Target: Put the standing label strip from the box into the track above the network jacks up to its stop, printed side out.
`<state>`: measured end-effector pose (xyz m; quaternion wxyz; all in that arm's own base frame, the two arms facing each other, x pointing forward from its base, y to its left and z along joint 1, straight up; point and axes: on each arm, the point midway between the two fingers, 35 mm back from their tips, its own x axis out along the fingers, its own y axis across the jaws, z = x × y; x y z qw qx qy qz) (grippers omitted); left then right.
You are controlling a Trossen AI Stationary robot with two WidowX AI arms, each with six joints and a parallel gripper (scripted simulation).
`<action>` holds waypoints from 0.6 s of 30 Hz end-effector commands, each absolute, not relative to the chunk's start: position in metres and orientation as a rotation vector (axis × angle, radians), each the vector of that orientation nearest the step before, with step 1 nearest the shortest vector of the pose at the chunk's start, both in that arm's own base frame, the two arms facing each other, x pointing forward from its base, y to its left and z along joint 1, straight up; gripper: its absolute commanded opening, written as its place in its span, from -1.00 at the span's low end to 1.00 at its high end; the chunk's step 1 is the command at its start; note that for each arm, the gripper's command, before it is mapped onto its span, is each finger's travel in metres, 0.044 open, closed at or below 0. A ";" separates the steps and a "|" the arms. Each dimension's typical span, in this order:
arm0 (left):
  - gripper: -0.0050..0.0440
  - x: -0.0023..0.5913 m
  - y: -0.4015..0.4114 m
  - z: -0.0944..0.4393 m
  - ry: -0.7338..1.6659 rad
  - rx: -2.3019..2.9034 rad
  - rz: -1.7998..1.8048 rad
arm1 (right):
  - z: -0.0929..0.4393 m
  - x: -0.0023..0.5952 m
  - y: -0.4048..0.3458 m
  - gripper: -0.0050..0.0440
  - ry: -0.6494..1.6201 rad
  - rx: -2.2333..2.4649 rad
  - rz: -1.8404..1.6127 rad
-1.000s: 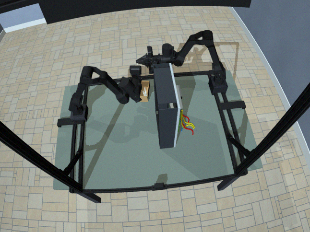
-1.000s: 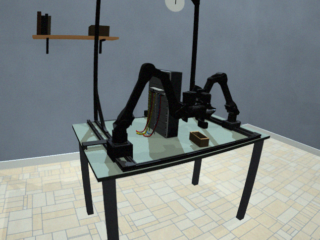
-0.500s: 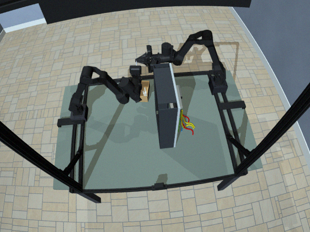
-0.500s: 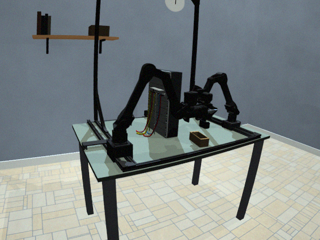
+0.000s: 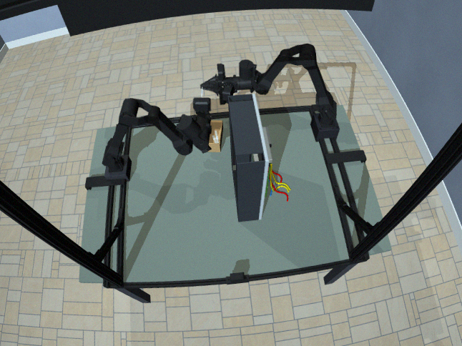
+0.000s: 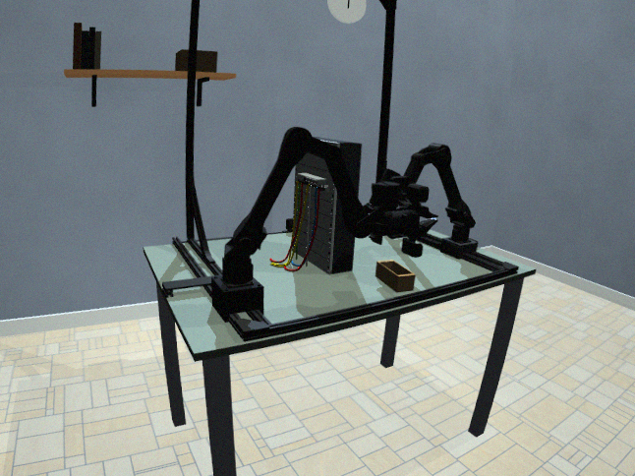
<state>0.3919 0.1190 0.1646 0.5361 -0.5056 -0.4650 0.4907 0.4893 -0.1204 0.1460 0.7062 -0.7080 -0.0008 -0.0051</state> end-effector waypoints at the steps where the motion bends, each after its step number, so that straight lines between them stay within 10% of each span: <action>1: -0.45 0.390 0.118 0.176 -1.133 -1.233 1.155 | 0.153 0.494 -0.128 -1.00 -0.015 -1.580 -0.023; 15: -0.45 0.389 0.108 0.176 -1.110 -1.240 1.138 | 0.156 0.492 -0.128 -1.00 -0.018 -1.581 -0.027; 18: -0.16 0.394 0.112 0.179 -1.084 -1.213 1.125 | 0.156 0.492 -0.128 -1.00 -0.018 -1.581 -0.027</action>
